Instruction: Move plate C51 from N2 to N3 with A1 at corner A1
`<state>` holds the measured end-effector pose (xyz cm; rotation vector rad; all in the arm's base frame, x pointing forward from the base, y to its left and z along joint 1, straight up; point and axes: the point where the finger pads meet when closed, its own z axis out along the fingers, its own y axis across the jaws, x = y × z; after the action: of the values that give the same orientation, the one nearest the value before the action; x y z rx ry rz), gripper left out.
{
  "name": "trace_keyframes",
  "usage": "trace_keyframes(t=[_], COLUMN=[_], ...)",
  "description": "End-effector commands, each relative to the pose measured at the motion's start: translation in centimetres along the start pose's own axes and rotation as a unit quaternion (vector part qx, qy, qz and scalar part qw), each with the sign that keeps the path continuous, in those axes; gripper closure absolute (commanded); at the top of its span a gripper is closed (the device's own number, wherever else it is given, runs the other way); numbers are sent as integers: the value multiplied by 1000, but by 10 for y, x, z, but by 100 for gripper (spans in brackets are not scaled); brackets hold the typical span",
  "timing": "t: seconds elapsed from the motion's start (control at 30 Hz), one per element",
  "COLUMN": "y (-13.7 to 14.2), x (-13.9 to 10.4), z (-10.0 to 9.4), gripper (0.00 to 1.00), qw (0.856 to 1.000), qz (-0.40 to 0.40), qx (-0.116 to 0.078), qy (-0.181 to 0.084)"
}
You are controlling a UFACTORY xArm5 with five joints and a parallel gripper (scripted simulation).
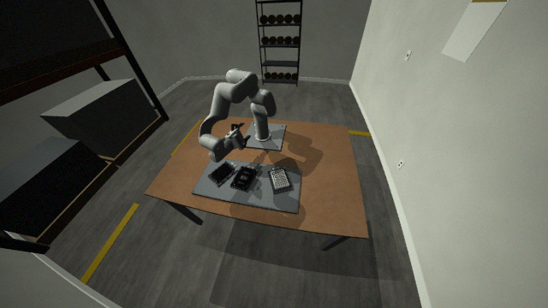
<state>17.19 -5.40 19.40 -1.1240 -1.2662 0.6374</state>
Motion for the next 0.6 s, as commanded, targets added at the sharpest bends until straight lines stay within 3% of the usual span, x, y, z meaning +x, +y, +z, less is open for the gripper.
trace_keyframes(t=[0.0,0.03,0.1,0.37,0.57], y=[8,10,10,22,33], x=[-6,-7,-7,-16,-24], z=[1,1,1,0,-5], gripper=[0,0,0,0,0], qw=[997,995,995,974,947], qz=[64,78,78,181,257], qx=[-47,-57,-57,-135,-193], qy=[-13,-15,-15,-19,-11])
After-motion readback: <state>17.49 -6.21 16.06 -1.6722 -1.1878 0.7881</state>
